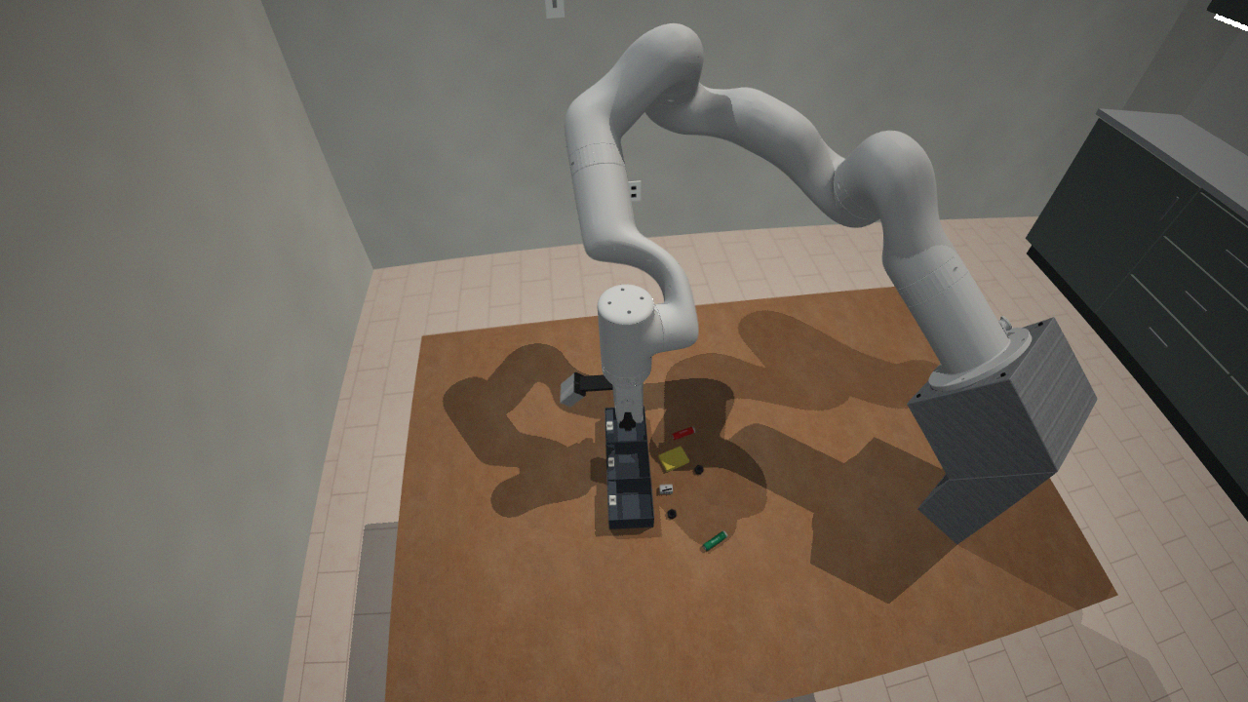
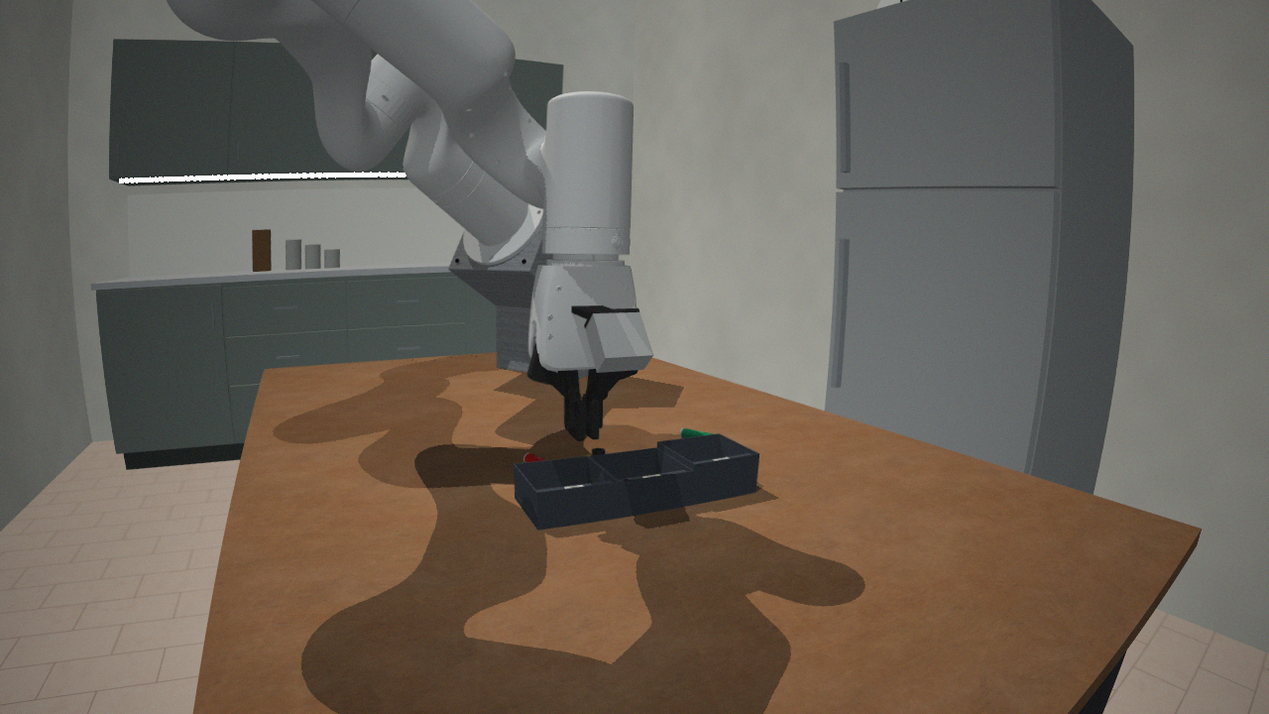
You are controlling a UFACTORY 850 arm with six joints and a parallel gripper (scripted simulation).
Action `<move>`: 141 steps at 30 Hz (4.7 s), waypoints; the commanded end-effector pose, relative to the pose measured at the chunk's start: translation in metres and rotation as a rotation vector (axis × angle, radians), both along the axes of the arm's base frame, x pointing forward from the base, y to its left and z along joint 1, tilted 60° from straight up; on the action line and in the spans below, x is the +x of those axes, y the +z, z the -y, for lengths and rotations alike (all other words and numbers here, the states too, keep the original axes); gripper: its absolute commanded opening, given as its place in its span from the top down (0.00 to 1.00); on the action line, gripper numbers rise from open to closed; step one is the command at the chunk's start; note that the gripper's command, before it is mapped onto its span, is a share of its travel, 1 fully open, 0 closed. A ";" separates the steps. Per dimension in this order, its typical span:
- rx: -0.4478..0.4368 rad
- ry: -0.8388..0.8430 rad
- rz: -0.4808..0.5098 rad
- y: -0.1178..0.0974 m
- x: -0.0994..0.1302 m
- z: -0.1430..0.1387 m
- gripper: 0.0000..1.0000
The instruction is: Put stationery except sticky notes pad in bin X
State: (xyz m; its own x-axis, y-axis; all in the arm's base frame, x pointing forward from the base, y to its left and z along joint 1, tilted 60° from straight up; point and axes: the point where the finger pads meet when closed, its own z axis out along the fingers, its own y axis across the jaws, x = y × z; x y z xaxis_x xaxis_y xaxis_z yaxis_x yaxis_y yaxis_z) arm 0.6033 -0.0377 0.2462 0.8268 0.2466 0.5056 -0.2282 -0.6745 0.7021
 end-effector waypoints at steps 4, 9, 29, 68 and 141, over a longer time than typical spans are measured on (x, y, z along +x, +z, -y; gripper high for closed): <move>0.000 0.000 0.001 -0.025 0.008 -0.025 0.93; 0.000 0.000 0.001 -0.042 0.014 -0.041 0.93; 0.000 0.000 0.001 -0.058 0.030 -0.019 0.93; 0.000 0.000 0.001 -0.072 0.044 0.000 0.93; 0.000 0.000 0.001 -0.086 0.024 -0.080 0.93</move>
